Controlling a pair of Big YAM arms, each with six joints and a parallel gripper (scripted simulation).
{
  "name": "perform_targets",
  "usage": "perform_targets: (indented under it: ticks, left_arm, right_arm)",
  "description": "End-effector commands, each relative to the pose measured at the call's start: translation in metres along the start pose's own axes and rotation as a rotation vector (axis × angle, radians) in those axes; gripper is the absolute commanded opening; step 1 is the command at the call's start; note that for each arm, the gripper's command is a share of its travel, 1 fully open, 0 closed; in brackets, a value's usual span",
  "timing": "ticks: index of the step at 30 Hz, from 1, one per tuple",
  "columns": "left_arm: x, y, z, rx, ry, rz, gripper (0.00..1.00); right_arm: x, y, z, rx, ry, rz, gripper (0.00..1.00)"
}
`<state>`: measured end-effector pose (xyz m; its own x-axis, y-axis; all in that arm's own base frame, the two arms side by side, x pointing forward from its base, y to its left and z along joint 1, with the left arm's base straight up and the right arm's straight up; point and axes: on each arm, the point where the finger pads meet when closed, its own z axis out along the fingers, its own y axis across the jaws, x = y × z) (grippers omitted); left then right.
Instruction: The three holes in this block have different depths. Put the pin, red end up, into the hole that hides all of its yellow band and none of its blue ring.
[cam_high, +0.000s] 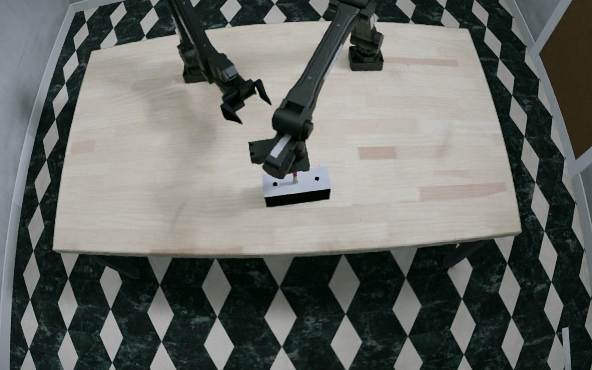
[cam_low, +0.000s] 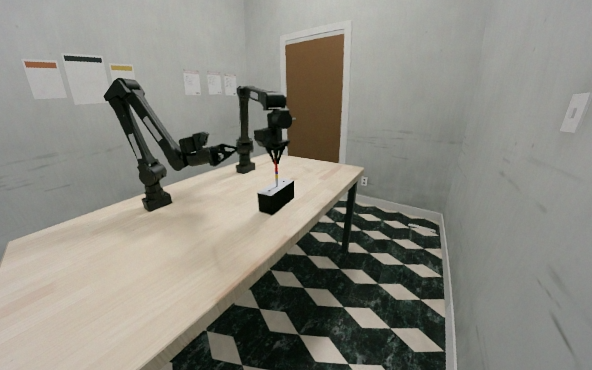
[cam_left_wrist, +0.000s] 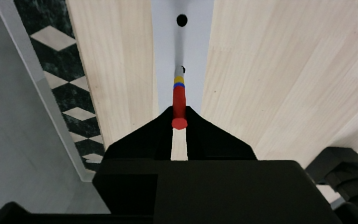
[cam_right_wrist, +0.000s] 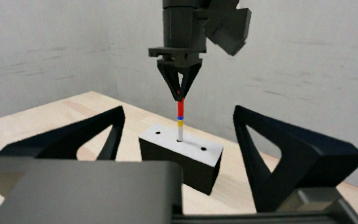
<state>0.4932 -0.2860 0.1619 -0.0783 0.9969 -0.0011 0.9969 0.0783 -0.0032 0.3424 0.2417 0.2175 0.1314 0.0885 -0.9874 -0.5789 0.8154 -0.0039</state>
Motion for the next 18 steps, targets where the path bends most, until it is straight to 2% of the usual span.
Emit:
perform_targets:
  ticks: [1,11,18]
  left_arm:
    - [-0.002,0.001,0.011,-0.003,-0.003,0.001,0.05]
    - [0.000,-0.002,0.032,0.022,0.016,0.009,0.05]
    - [-0.010,0.012,-0.010,-0.006,-0.003,0.010,0.05]
  right_arm:
    - [-0.009,0.000,0.008,0.002,-0.028,0.004,1.00]
    - [-0.009,0.000,0.008,0.002,-0.028,0.004,1.00]
    - [-0.009,0.000,0.008,0.002,-0.028,0.004,1.00]
